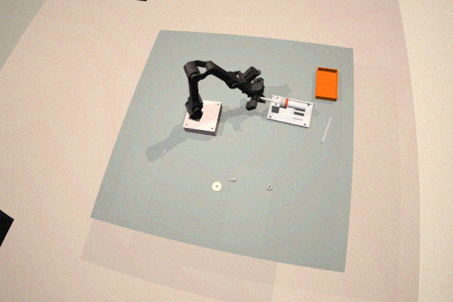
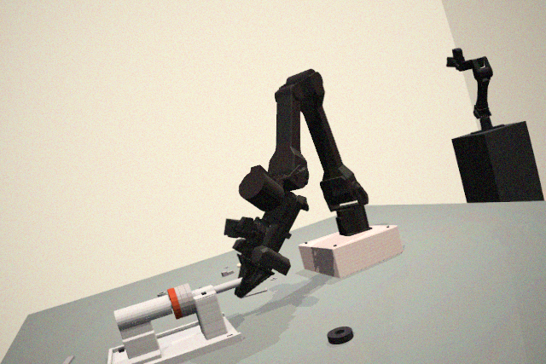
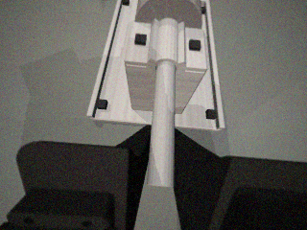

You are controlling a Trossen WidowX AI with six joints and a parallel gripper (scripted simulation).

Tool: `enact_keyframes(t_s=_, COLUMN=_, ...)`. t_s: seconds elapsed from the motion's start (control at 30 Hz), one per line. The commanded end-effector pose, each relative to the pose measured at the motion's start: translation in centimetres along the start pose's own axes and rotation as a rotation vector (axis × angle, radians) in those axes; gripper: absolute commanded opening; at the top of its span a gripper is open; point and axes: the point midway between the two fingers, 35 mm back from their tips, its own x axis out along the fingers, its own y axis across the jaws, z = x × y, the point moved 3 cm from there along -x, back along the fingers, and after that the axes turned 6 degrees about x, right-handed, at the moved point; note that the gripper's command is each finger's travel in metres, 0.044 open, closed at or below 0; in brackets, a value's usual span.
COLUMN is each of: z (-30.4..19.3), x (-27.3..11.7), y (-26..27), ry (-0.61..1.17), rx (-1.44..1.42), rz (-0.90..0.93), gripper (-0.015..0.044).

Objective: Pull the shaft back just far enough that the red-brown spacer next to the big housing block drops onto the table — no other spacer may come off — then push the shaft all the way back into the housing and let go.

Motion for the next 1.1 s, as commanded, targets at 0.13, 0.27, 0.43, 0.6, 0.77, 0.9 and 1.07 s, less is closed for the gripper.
enact_keyframes(t_s=0.13, z=-0.09, x=-0.1, y=-0.03, ry=0.0, rx=0.003, rz=0.0, gripper=0.0)
enact_keyframes(t_s=0.27, z=-0.12, x=-0.13, y=-0.03, ry=0.0, rx=0.003, rz=0.0, gripper=0.0)
enact_keyframes(t_s=0.43, z=-0.16, x=-0.17, y=-0.03, ry=0.0, rx=0.003, rz=0.0, gripper=0.0)
enact_keyframes(t_s=0.6, z=-0.2, x=-0.21, y=-0.04, ry=0.0, rx=0.003, rz=0.0, gripper=0.0)
enact_keyframes(t_s=0.77, z=-0.24, x=-0.25, y=-0.04, ry=0.0, rx=0.003, rz=0.0, gripper=0.0)
enact_keyframes(t_s=0.9, z=-0.28, x=-0.28, y=-0.04, ry=0.0, rx=0.003, rz=0.0, gripper=0.0)
enact_keyframes(t_s=1.07, z=-0.32, x=-0.32, y=-0.05, ry=0.0, rx=0.003, rz=0.0, gripper=0.0)
